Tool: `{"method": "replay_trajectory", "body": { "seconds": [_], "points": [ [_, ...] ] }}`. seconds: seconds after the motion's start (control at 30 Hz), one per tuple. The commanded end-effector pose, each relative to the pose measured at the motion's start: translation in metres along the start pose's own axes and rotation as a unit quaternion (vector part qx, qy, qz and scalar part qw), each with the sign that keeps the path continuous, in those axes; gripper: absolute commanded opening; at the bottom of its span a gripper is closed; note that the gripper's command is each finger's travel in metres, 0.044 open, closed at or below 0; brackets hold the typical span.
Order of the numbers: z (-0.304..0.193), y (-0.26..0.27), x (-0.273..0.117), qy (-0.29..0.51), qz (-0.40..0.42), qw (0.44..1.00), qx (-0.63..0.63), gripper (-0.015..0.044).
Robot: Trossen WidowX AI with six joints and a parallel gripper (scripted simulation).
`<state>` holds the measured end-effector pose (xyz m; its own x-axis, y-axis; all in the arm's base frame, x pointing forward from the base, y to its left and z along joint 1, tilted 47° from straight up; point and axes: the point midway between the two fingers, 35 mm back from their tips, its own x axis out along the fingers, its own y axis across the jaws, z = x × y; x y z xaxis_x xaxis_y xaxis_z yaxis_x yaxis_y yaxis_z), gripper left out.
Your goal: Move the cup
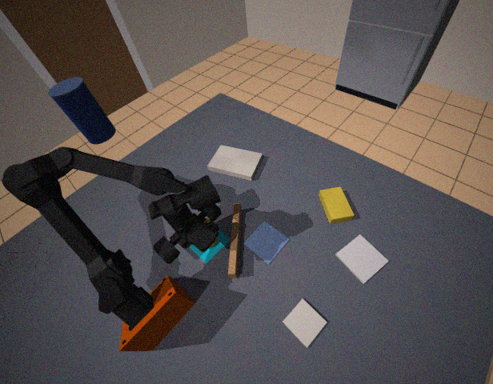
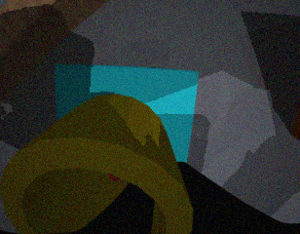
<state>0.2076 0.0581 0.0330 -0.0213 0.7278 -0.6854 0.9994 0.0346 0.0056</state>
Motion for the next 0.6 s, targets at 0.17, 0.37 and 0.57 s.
{"method": "replay_trajectory", "body": {
  "seconds": [0.17,0.37,0.57],
  "points": [
    [-0.0007,-0.0010,0.0058,0.001,0.000,1.000,0.000,0.0000],
    [-0.0007,-0.0010,0.0058,0.001,0.000,1.000,0.000,0.0000],
    [-0.0007,-0.0010,0.0058,0.001,0.000,1.000,0.000,0.0026]
  ]
}}
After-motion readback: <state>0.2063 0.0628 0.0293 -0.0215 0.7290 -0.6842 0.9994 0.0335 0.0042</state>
